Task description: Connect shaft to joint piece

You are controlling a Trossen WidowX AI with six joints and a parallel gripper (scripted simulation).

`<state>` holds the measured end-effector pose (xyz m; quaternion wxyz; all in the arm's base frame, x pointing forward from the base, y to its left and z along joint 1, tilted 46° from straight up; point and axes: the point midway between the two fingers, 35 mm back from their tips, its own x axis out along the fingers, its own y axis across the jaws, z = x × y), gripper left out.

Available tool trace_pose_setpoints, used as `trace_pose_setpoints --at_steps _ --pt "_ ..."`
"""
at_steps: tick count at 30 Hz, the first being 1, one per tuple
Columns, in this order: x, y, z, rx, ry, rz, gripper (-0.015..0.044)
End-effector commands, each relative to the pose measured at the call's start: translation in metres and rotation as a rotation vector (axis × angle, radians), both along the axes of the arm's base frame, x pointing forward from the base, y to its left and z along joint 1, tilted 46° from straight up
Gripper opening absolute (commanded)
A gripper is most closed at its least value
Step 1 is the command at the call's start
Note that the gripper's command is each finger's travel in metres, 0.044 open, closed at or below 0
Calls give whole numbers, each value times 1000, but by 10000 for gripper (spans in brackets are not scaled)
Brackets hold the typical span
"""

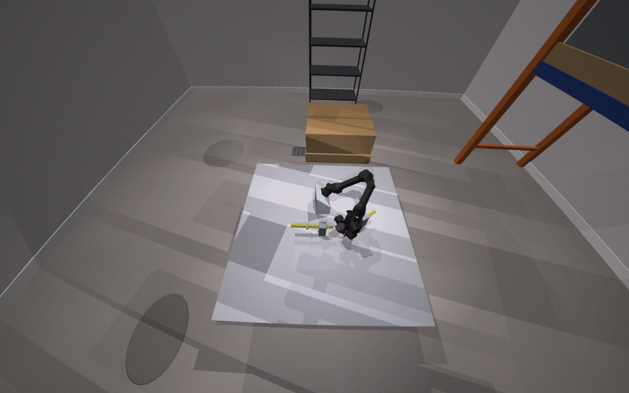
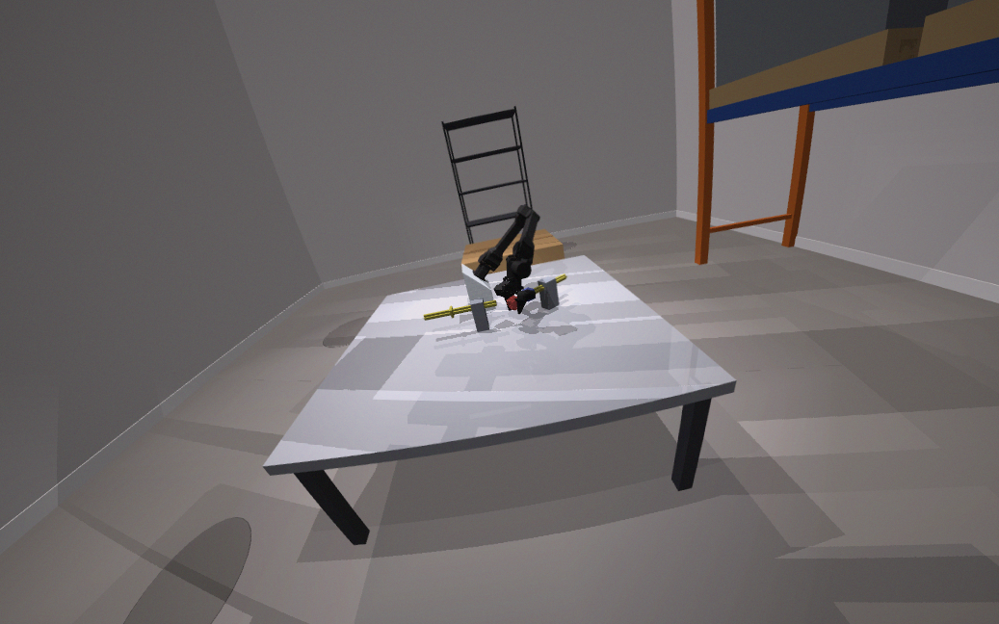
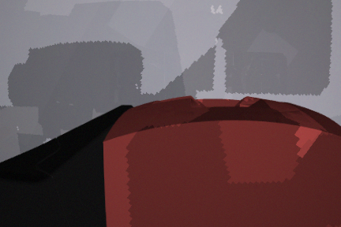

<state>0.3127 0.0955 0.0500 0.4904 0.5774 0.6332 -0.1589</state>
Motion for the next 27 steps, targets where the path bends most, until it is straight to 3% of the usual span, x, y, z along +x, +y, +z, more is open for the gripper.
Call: trace_pose_setpoints --at_steps 1,4,18,27 --pt "0 0 0 -1 -1 0 383" --pt "0 0 0 -1 -1 0 440" --pt "0 0 0 -1 -1 0 440" --pt "-3 -18 22 66 16 30 440"
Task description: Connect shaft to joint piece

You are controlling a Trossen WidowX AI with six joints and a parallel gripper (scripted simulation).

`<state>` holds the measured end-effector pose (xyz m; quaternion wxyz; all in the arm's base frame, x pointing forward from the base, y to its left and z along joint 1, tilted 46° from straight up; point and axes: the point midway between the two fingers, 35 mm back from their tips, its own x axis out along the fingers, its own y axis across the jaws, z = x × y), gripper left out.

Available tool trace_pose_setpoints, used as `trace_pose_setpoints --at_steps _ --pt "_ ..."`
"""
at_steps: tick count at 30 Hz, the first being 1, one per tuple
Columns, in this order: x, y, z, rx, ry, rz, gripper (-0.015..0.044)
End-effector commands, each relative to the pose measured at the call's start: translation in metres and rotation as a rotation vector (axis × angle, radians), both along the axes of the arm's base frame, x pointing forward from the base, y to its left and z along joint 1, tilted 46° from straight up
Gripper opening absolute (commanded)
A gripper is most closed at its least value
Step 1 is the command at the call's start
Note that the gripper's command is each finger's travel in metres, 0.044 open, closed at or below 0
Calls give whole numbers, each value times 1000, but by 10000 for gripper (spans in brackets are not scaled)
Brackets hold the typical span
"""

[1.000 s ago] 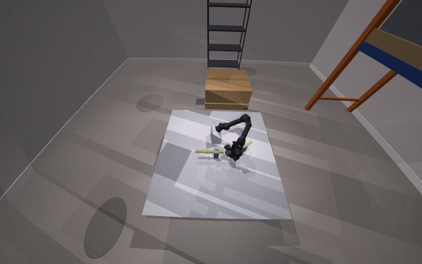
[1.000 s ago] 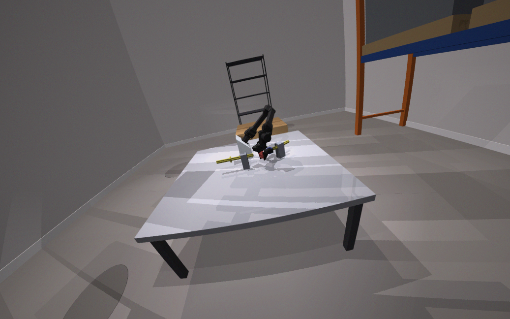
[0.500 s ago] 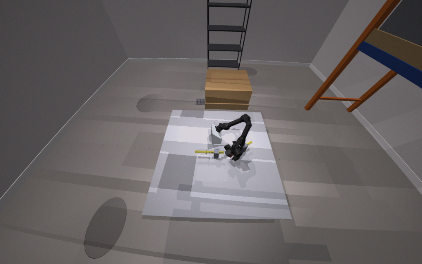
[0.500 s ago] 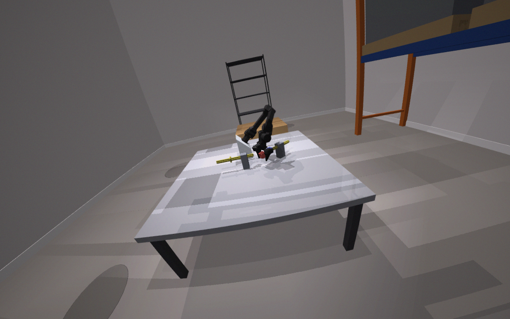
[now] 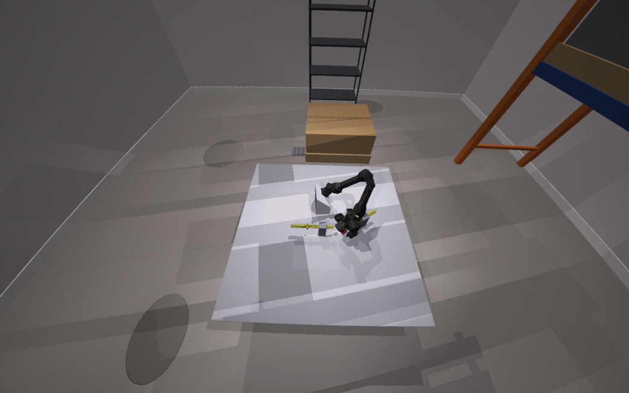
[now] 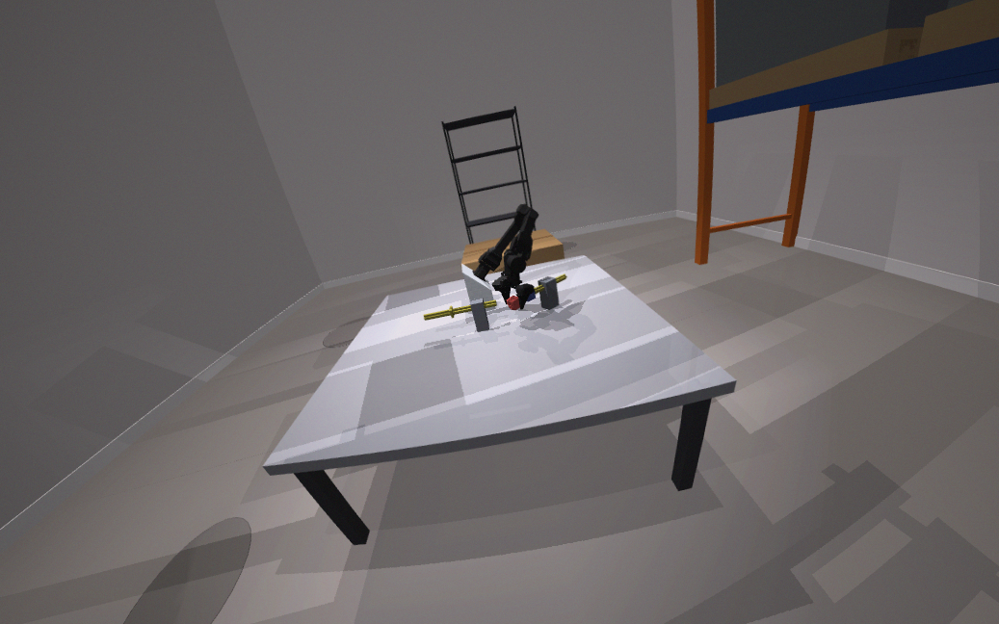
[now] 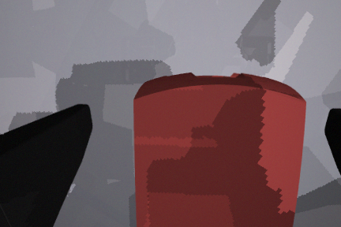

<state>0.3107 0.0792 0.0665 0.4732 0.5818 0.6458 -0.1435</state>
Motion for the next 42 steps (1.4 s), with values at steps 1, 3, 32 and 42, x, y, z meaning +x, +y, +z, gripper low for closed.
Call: trace_pose_setpoints --at_steps 1,3,32,42 --pt "-1 -2 5 19 1 11 440" --pt "-1 -2 5 19 1 11 440" --pt "-7 -105 94 54 -513 659 440" --pt "-5 -102 88 54 -514 660 440"
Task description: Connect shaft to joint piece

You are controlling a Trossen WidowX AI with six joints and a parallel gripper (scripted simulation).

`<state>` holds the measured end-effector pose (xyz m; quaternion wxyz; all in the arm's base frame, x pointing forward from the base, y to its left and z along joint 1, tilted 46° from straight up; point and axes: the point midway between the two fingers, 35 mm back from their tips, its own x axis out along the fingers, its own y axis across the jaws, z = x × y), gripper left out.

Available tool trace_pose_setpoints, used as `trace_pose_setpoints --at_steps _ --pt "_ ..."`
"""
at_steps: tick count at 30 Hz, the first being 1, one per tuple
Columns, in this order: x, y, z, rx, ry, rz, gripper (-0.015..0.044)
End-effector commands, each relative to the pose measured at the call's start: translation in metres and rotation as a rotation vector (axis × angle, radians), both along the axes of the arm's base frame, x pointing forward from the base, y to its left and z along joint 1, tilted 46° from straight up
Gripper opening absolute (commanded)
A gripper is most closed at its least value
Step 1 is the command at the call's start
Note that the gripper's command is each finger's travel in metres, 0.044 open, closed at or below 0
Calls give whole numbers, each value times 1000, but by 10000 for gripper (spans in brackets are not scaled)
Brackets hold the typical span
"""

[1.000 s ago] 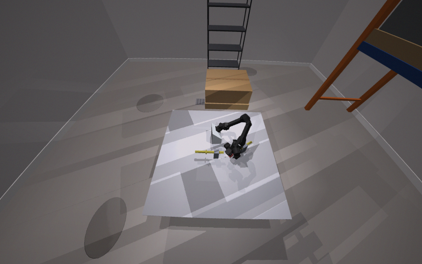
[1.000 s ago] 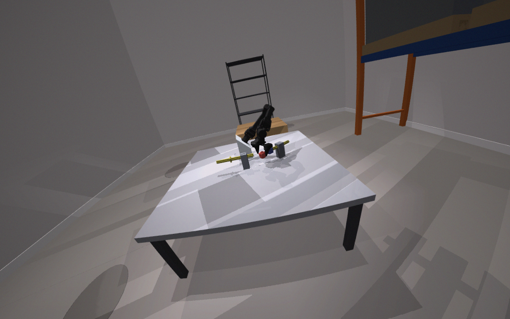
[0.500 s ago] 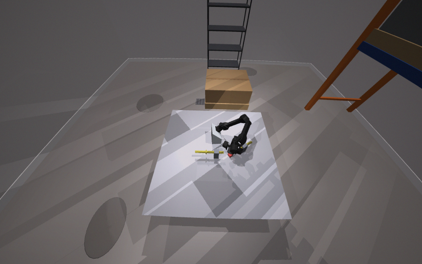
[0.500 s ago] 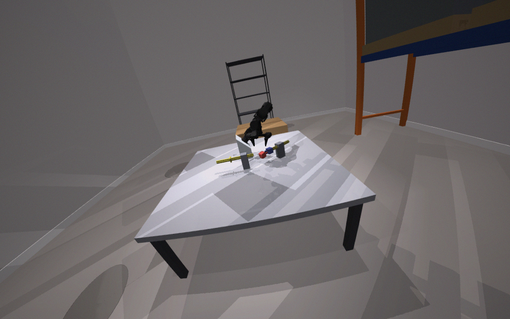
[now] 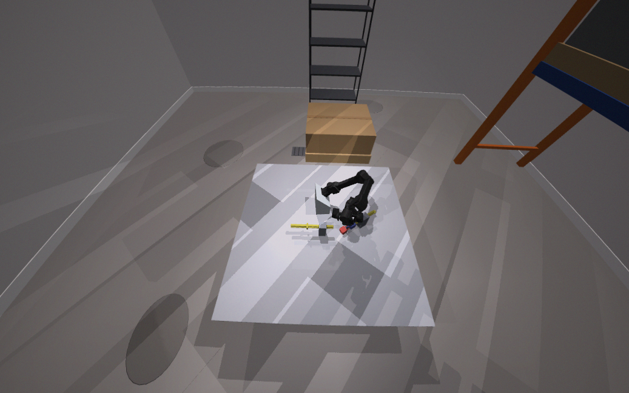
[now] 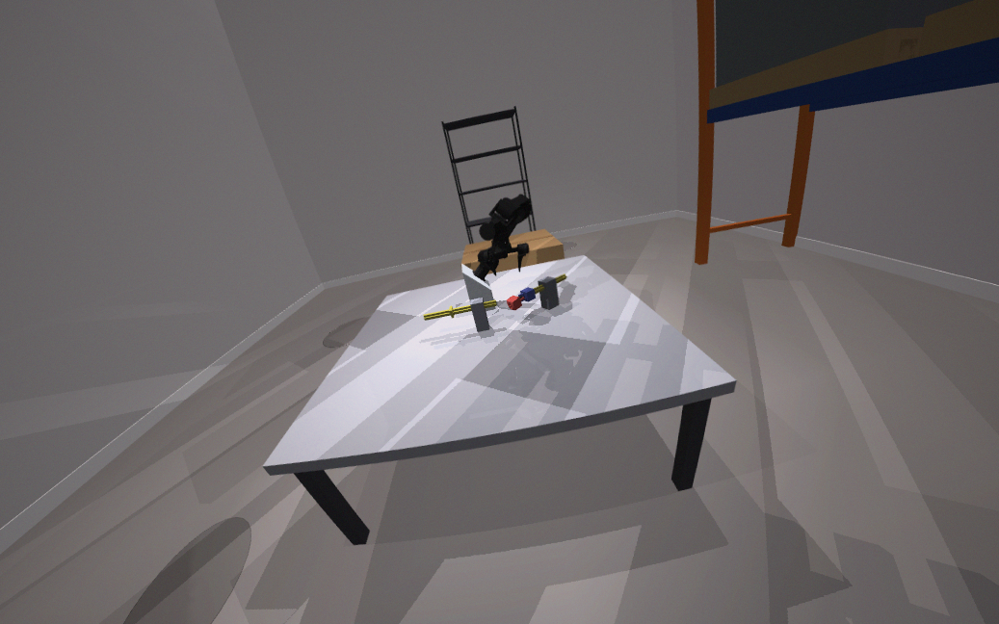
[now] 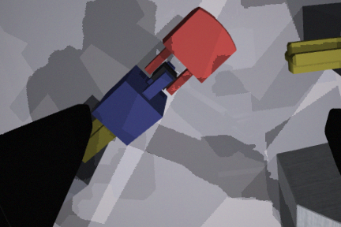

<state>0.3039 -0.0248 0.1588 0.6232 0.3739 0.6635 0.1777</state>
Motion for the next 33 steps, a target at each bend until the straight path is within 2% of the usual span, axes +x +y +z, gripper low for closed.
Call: trace_pose_setpoints --at_steps 1,3,9,33 --pt "3 8 -12 3 -3 3 440" --pt "6 17 -25 1 3 -3 440" --pt "6 19 -27 0 15 -16 440" --pt "7 33 -38 -17 403 -454 440"
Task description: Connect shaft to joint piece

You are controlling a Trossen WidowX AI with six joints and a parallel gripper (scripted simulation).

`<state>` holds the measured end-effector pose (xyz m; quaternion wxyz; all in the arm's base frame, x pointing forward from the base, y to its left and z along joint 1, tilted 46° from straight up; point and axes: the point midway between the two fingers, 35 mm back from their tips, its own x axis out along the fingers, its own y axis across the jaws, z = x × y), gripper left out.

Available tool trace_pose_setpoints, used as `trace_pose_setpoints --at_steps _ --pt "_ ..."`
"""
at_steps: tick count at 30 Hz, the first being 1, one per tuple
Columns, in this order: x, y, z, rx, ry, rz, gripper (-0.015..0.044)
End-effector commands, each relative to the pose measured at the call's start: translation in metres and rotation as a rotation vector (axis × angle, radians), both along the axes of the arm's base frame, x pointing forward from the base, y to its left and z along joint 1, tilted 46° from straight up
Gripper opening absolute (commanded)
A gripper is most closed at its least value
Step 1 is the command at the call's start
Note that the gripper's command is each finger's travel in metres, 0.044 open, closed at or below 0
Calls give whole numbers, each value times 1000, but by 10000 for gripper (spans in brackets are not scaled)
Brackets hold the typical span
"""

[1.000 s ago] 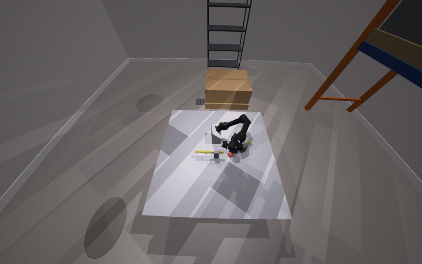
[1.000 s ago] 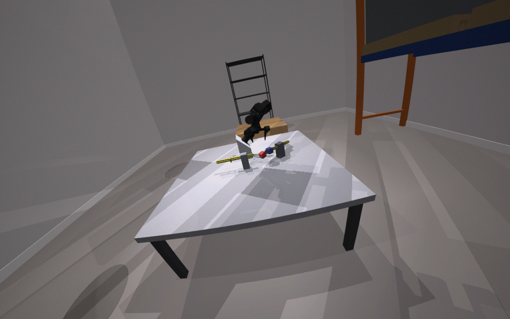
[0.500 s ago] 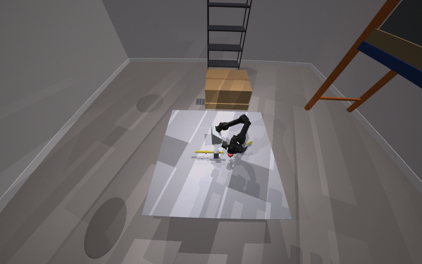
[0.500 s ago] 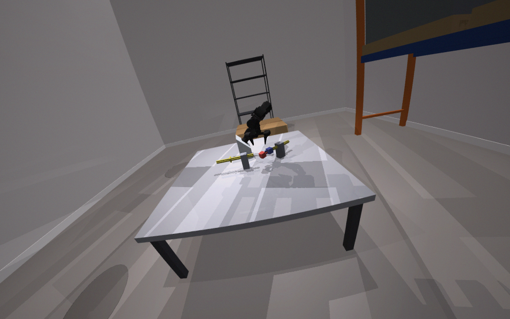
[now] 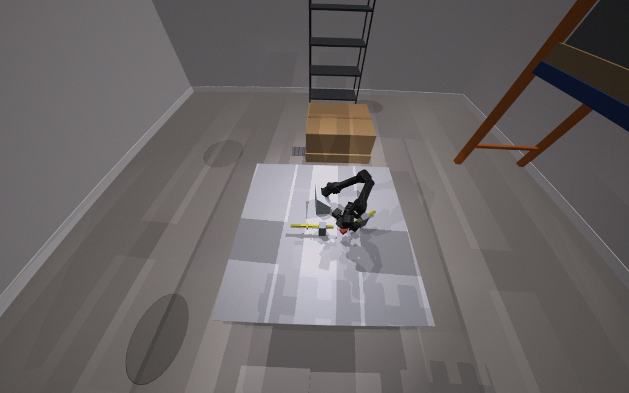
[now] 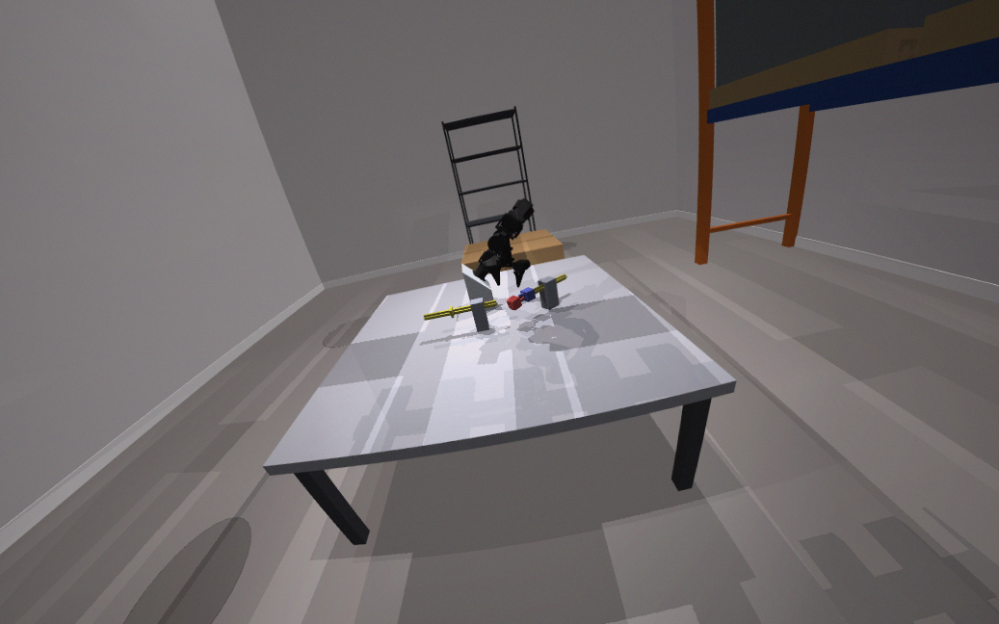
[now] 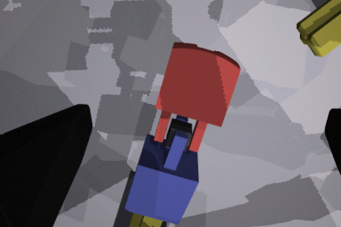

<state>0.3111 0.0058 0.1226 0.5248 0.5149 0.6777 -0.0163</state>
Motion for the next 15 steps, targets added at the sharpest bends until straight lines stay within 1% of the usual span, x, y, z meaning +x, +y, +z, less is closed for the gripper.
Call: trace_pose_setpoints --at_steps 1,8,15 --pt "0 3 -2 -5 71 -85 440" --pt "0 6 -5 -5 175 -217 440" --pt "0 7 -6 -5 185 -229 440"
